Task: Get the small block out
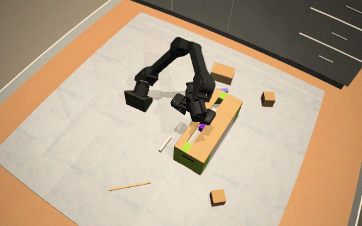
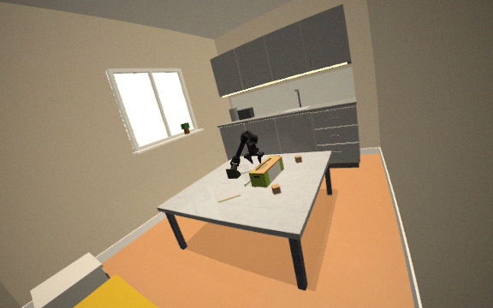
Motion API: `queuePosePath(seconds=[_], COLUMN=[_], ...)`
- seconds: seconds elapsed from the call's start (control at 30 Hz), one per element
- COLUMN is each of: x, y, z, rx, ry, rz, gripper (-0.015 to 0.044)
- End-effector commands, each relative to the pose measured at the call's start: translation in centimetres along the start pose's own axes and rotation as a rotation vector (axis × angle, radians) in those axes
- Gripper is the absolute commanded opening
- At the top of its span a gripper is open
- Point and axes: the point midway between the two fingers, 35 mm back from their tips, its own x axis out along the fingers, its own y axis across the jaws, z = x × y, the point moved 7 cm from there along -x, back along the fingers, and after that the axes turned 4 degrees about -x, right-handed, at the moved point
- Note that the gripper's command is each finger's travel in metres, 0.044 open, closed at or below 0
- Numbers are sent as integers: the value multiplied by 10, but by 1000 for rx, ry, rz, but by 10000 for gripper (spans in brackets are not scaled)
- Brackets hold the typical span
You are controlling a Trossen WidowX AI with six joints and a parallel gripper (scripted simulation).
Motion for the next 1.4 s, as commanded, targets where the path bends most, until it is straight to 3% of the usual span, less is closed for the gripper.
queuePosePath(seconds=[0.0, 1.37], x=[1, 58], y=[6, 4], z=[-10, -22], rx=[-32, -5], ry=[-53, -81], rz=[3, 21], gripper=[400, 400])
